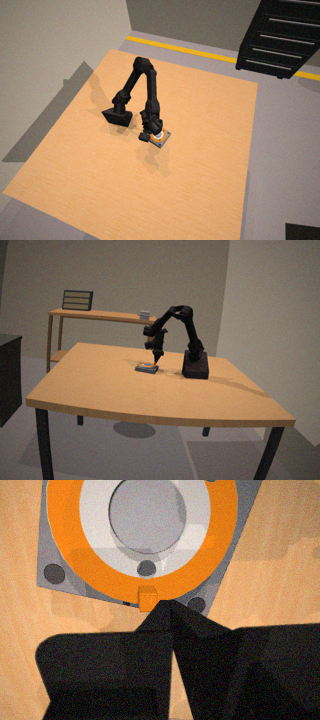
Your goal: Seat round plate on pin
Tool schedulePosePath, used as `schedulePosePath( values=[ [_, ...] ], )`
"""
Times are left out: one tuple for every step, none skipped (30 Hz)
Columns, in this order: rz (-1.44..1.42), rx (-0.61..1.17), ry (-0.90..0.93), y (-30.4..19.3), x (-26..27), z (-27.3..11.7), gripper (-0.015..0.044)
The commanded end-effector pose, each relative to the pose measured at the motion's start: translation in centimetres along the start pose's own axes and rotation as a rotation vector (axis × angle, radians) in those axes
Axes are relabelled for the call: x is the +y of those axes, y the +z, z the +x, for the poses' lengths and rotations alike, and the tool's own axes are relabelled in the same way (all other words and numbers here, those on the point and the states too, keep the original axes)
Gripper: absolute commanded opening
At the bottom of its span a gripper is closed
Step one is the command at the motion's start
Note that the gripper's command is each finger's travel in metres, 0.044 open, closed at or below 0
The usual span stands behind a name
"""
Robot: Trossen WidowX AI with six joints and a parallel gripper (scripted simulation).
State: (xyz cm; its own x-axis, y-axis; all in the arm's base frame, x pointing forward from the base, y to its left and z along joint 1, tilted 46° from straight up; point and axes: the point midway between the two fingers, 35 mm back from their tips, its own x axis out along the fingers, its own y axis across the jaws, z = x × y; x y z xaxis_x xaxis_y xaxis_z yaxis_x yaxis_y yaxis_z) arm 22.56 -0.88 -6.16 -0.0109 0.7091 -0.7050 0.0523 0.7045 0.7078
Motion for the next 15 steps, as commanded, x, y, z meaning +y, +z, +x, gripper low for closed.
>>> schedulePosePath(
  values=[
    [0.008, 0.008, 0.007, -0.36, 0.41, 0.22, 0.0000],
    [0.008, 0.008, 0.007, -0.37, 0.47, 0.22, 0.0000],
    [0.008, 0.008, 0.007, -0.37, 0.53, 0.21, 0.0000],
    [0.008, 0.008, 0.007, -0.37, 0.59, 0.21, 0.0000],
    [0.008, 0.008, 0.007, -0.37, 0.65, 0.21, 0.0000],
    [0.008, 0.008, 0.007, -0.37, 0.71, 0.21, 0.0000],
    [0.008, 0.008, 0.007, -0.37, 0.77, 0.22, 0.0000],
    [0.008, 0.008, 0.008, -0.37, 0.84, 0.22, 0.0000],
    [0.008, 0.008, 0.008, -0.37, 0.91, 0.23, 0.0000],
    [0.008, 0.008, 0.008, -0.36, 0.97, 0.25, 0.0000],
    [0.008, 0.008, 0.008, -0.36, 1.04, 0.26, 0.0000],
    [0.008, 0.008, 0.008, -0.35, 1.12, 0.28, 0.0000],
    [0.008, 0.008, 0.007, -0.34, 1.11, 0.20, 0.0000],
    [0.008, 0.008, 0.007, -0.30, 1.07, -0.05, 0.0000],
    [0.009, 0.008, 0.007, -0.25, 1.04, -0.37, 0.0000]
  ],
)
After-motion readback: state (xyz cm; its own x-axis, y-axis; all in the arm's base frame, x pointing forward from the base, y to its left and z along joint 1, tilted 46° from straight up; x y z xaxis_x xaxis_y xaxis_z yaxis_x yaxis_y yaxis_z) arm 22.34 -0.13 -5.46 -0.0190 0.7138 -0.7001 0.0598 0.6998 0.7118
